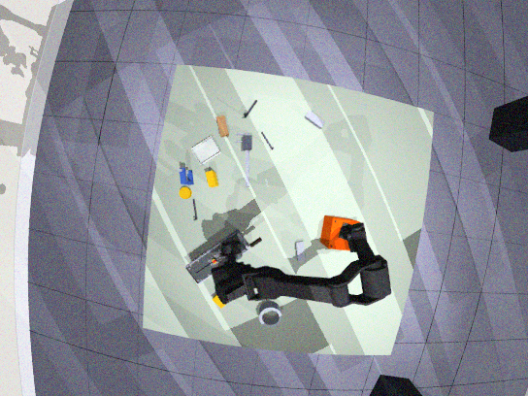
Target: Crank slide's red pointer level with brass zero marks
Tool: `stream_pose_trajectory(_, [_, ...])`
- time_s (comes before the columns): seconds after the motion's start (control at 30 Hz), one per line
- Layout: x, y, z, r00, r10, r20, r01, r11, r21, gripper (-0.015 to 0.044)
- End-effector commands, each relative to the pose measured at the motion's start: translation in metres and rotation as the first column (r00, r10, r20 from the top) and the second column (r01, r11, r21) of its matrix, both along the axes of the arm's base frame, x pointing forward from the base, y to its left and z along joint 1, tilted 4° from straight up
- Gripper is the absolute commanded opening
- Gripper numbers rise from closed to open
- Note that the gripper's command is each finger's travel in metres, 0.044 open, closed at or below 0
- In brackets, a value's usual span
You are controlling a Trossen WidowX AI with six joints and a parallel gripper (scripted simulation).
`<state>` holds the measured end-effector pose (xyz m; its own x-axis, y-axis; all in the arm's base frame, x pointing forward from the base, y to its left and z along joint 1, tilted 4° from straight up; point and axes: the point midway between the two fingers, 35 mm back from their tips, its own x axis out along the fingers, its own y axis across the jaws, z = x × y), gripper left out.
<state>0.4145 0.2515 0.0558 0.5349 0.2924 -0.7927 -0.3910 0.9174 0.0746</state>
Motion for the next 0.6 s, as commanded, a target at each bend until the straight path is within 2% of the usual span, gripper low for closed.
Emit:
stream_pose_trajectory(0.0, [0.0000, -0.0001, 0.0000, 1.000, 0.000, 0.000, 0.000, 1.000, 0.000, 0.0387])
stream_pose_trajectory(0.47, [0.0000, -0.0001, 0.0000, 1.000, 0.000, 0.000, 0.000, 1.000, 0.000, 0.0020])
stream_pose_trajectory(0.5, [0.0000, -0.0001, 0.0000, 1.000, 0.000, 0.000, 0.000, 1.000, 0.000, 0.0000])
stream_pose_trajectory(0.57, [0.0000, -0.0001, 0.0000, 1.000, 0.000, 0.000, 0.000, 1.000, 0.000, 0.0000])
